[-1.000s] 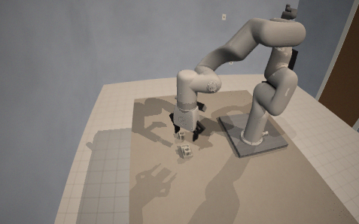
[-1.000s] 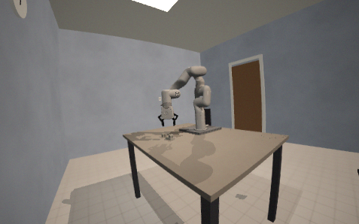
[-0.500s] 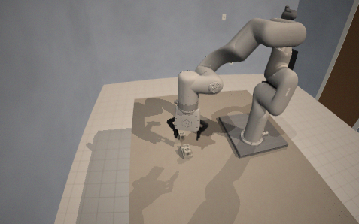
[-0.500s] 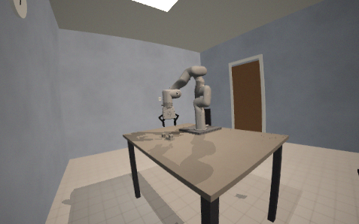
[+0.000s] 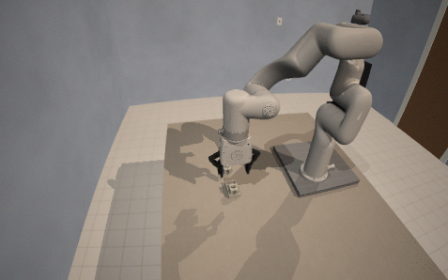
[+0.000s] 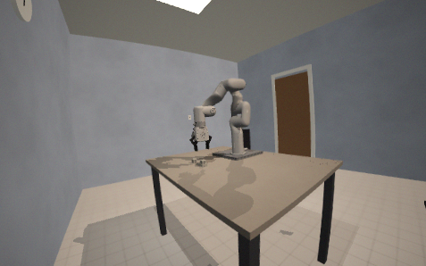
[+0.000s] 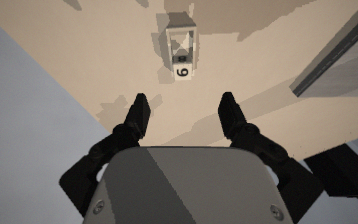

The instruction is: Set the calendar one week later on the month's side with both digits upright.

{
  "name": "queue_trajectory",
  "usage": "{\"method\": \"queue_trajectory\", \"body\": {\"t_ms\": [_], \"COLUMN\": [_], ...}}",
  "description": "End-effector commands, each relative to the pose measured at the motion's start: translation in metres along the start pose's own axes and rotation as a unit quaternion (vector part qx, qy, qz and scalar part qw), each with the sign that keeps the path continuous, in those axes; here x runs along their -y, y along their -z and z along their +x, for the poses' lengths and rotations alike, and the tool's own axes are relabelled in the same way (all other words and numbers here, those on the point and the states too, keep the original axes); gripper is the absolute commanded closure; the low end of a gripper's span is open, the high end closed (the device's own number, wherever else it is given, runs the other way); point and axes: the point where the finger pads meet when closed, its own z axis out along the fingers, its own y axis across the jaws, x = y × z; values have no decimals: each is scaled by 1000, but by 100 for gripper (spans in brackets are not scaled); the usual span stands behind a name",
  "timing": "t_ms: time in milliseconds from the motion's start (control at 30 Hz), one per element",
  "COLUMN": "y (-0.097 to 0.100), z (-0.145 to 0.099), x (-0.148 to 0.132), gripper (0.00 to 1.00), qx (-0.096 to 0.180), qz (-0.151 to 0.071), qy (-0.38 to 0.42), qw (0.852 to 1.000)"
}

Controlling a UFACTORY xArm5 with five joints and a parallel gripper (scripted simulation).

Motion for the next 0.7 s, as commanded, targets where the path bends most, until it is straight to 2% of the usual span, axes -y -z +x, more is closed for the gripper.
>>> {"method": "queue_trajectory", "body": {"t_ms": [0,167,200,667], "y": [1,1,1,1], "z": [-1,-1,-1,-1], "x": [1,1,1,1], "gripper": [0,0,53,53], "qx": [0,0,0,0], "qz": [2,2,2,2], "qy": [14,17,17,17], "qw": [1000,1000,1000,1000]}}
